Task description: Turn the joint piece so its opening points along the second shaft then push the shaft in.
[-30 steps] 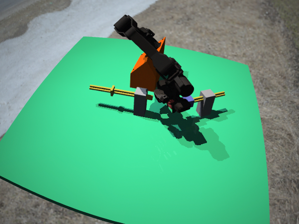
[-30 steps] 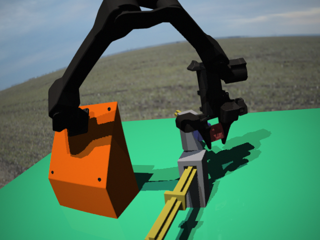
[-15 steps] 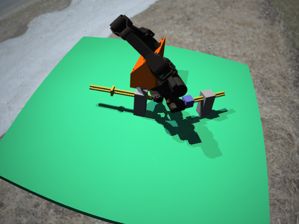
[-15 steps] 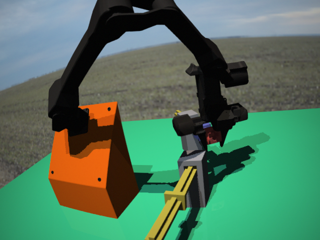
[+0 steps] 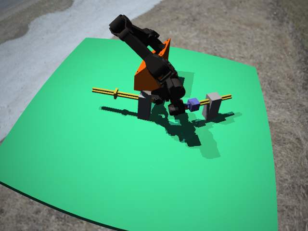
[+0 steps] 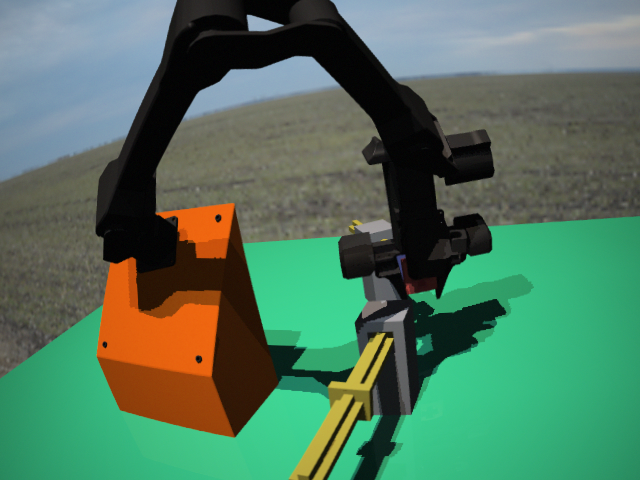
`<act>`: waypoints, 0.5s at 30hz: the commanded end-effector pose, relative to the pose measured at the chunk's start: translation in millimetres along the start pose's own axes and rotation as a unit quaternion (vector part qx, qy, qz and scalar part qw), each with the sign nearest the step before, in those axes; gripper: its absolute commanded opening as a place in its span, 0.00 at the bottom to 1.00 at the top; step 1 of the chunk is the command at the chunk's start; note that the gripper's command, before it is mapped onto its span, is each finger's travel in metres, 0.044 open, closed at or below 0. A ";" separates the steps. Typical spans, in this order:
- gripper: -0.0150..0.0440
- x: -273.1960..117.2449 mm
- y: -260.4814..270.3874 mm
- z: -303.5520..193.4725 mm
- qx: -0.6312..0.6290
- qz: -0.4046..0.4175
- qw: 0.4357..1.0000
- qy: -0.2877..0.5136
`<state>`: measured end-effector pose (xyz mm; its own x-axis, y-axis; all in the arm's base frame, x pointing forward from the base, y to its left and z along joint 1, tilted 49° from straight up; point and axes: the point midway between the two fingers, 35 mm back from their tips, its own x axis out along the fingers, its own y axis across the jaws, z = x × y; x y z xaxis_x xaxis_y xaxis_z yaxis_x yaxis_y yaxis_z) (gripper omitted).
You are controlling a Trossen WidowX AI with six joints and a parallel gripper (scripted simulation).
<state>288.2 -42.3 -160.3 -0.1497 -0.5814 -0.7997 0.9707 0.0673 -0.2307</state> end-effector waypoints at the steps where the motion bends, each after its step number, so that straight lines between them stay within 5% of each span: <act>1: 0.25 1.2 -2.1 0.3 0.020 0.005 1.000 0.012; 15: 0.25 1.5 -3.0 0.5 0.028 0.009 0.999 0.016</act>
<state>285.6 -43.5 -160.4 -0.1377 -0.5582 -0.8182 0.9809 0.0378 -0.1909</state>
